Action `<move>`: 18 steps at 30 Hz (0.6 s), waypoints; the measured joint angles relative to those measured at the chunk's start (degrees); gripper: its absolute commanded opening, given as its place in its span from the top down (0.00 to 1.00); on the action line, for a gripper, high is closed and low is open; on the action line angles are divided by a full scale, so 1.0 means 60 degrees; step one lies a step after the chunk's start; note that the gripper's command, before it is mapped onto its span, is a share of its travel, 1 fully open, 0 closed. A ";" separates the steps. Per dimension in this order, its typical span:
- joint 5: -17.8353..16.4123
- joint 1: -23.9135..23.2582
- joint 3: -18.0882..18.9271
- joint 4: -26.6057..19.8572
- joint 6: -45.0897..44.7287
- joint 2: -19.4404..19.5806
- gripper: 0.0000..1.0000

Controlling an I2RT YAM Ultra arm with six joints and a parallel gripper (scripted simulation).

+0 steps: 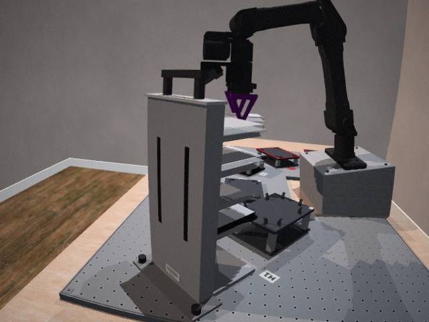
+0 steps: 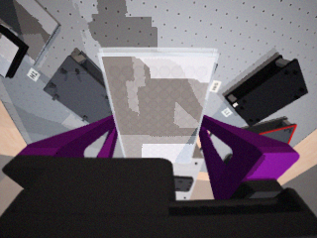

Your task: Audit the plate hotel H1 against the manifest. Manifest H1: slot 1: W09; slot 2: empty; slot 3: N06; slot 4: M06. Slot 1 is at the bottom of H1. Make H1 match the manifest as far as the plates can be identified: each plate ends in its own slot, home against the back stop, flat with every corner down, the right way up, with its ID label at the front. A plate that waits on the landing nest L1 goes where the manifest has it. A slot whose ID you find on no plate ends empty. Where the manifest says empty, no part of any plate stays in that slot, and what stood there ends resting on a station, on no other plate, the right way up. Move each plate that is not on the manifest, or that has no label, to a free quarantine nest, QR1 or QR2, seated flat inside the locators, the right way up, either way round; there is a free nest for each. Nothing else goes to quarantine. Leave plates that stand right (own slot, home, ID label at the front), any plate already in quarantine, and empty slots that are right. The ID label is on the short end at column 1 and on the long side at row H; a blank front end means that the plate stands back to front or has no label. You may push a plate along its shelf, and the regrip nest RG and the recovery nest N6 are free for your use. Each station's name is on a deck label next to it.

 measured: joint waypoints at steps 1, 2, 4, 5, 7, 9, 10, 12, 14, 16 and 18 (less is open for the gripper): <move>-0.0015 -0.0036 -0.0004 0.0000 0.0029 -0.0015 0.14; -0.0036 -0.0080 -0.0015 0.0000 0.0066 -0.0029 0.14; -0.0084 -0.0226 -0.0018 0.0000 0.0142 -0.0044 0.14; -0.0102 -0.0328 -0.0025 0.0004 0.0186 -0.0055 0.14; -0.0131 -0.0557 -0.0033 0.0004 0.0280 -0.0069 0.14; -0.0157 -0.0794 -0.0033 0.0004 0.0379 -0.0080 0.14; -0.0171 -0.0907 -0.0033 0.0004 0.0430 -0.0084 0.14; -0.0200 -0.1122 -0.0033 0.0004 0.0532 -0.0091 0.14; -0.0237 -0.1333 -0.0033 0.0004 0.0637 -0.0095 0.14; -0.0259 -0.1537 -0.0033 0.0004 0.0736 -0.0095 0.14; -0.0273 -0.1639 -0.0033 0.0004 0.0812 -0.0095 0.14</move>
